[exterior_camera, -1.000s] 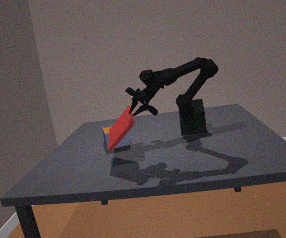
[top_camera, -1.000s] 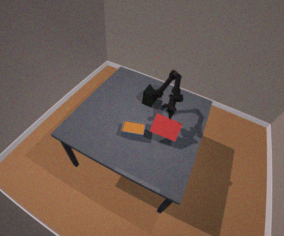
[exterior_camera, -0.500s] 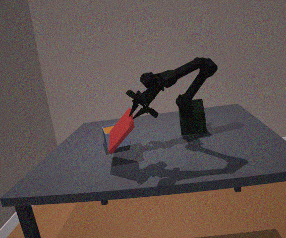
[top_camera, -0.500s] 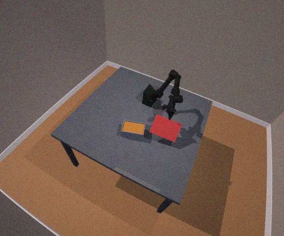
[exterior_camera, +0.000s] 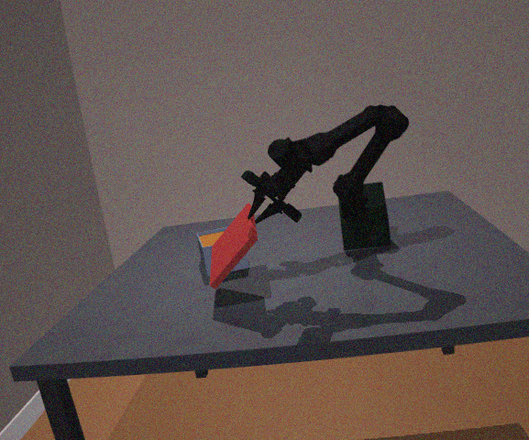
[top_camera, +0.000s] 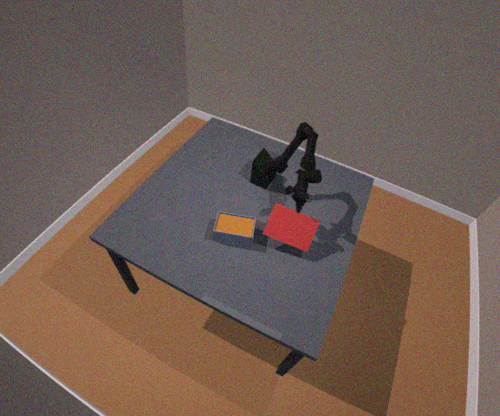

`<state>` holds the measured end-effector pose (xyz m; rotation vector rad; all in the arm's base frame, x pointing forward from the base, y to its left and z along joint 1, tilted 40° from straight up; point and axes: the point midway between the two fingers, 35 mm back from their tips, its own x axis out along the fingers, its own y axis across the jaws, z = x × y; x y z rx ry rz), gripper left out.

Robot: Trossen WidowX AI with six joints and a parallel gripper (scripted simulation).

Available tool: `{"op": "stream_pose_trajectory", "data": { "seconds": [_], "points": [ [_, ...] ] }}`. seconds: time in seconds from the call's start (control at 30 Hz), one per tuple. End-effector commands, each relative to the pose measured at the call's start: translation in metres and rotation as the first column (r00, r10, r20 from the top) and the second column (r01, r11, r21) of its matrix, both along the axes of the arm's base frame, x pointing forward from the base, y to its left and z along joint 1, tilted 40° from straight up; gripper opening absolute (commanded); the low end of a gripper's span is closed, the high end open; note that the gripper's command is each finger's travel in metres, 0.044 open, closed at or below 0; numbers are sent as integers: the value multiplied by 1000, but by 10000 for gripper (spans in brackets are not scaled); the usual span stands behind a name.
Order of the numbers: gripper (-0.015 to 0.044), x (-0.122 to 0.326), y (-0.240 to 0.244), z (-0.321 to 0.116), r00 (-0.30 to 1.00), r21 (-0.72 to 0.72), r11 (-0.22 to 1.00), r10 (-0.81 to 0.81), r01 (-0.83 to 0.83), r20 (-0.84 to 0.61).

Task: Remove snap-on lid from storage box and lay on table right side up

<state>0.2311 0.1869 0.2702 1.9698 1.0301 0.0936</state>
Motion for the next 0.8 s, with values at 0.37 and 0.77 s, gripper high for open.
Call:
{"op": "stream_pose_trajectory", "data": {
  "seconds": [0.37,0.77],
  "points": [
    [0,1,7,-8,1000,4,1000,-11,11,4],
    [0,0,13,-15,1000,4,1000,-11,11,3]
  ]
}}
